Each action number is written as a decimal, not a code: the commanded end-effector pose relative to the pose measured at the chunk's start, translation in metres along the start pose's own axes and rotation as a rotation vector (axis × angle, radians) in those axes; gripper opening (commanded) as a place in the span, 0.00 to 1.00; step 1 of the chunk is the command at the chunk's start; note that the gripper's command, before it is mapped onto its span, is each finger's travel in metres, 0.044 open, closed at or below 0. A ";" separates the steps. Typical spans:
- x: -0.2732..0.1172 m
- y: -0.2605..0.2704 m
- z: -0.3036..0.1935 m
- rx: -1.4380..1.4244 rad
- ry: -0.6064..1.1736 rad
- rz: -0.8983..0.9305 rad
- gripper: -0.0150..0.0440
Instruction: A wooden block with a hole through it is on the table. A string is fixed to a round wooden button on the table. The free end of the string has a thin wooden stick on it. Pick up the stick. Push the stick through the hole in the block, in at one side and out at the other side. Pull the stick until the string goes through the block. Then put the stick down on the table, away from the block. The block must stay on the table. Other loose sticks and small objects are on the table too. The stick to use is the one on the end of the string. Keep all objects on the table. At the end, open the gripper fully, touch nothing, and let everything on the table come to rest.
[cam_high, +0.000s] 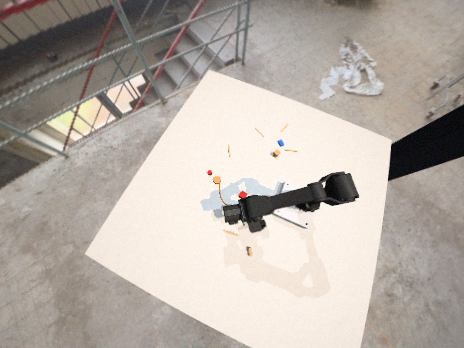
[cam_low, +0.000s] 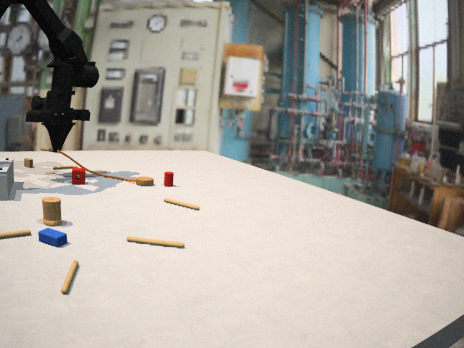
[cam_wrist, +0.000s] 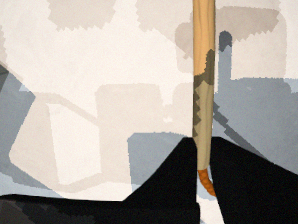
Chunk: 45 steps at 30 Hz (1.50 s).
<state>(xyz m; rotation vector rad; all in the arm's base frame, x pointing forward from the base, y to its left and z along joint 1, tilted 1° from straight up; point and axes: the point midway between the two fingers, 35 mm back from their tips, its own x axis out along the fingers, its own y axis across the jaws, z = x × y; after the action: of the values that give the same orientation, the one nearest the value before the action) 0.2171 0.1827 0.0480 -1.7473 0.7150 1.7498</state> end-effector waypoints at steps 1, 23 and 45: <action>-0.002 -0.006 -0.002 0.140 0.004 -0.005 0.25; -0.004 -0.027 -0.010 0.927 -0.002 -0.002 0.25; -0.006 -0.050 -0.018 1.710 -0.007 -0.007 0.25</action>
<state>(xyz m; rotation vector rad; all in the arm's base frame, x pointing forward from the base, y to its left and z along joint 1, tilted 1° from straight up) 0.2618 0.2023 0.0527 -0.5667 1.4758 0.5905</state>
